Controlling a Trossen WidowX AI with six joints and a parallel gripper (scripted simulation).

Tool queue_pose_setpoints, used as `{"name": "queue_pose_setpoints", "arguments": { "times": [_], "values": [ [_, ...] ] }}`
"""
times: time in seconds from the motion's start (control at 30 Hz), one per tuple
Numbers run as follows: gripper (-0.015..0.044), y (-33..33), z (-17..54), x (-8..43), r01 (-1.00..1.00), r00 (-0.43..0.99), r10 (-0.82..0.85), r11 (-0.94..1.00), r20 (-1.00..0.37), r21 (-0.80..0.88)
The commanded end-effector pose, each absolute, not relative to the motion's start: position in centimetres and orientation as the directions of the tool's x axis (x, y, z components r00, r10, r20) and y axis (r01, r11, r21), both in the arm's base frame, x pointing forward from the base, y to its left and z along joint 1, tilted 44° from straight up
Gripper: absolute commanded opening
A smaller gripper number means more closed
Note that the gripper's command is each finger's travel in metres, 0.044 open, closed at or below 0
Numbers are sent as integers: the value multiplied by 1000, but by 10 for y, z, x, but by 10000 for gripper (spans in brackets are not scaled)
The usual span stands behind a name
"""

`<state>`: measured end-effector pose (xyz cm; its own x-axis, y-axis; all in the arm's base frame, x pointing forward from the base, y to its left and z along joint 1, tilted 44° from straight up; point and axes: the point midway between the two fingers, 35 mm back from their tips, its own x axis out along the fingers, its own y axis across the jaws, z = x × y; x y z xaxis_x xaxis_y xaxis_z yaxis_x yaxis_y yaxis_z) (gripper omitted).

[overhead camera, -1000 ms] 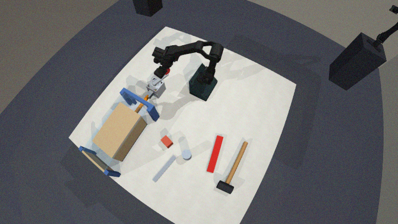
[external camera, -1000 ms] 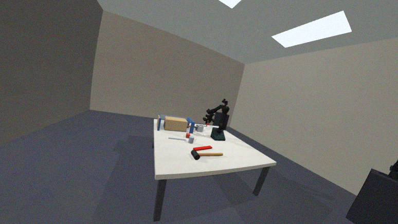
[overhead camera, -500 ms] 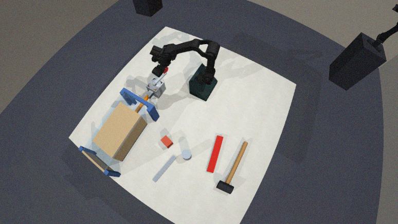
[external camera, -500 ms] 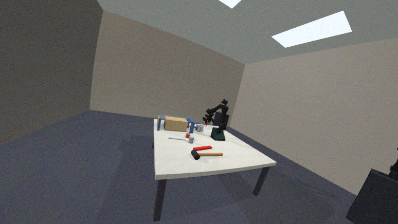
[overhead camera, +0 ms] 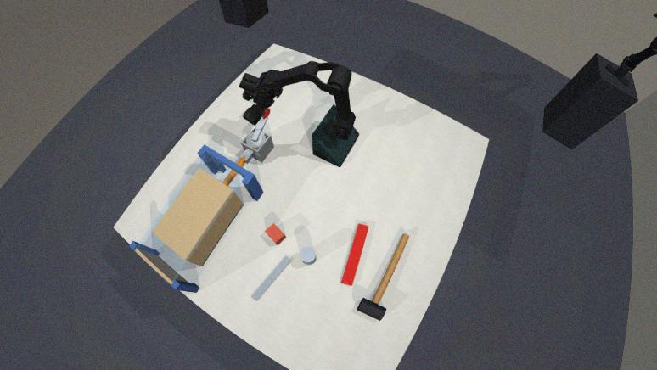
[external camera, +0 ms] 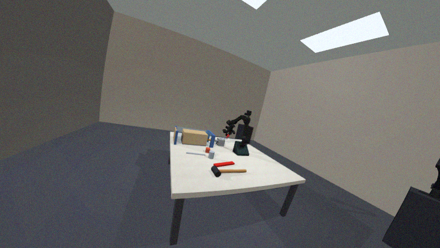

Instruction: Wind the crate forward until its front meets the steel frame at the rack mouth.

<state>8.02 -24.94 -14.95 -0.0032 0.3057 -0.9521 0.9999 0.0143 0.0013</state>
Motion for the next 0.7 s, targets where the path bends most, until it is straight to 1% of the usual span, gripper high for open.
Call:
{"name": "queue_pose_setpoints", "arguments": {
  "times": [0.0,0.67],
  "values": [
    [0,-258,-159,86,1000,5,297,16,-955,10],
    [0,-276,-174,101,1000,6,295,16,-955,12]
  ]
}}
